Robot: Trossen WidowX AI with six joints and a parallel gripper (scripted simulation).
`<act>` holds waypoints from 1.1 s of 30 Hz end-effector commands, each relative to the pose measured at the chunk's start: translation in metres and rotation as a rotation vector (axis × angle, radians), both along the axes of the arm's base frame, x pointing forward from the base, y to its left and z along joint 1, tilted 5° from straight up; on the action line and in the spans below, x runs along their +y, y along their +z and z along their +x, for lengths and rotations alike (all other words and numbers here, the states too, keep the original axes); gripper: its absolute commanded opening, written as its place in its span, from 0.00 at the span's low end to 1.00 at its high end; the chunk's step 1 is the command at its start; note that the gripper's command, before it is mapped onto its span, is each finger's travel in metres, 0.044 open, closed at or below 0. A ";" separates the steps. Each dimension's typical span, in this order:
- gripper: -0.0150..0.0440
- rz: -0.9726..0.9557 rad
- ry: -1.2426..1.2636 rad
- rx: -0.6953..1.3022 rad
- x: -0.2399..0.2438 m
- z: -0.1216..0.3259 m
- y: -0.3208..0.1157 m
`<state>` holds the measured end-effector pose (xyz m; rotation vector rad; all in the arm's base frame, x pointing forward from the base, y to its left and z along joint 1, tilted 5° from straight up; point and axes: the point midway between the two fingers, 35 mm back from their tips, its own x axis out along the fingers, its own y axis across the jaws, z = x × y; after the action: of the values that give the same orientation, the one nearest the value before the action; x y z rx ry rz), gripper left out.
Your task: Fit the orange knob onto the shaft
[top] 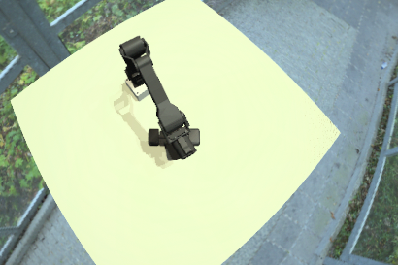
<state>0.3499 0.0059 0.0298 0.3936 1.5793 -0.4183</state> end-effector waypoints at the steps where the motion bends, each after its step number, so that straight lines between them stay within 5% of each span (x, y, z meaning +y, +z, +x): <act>1: 0.25 -0.003 -0.003 0.001 -0.001 -0.002 -0.001; 33: 0.25 -0.013 -0.212 0.000 0.000 0.001 0.000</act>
<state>0.3504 0.0060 0.0296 0.5501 1.5453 -0.5857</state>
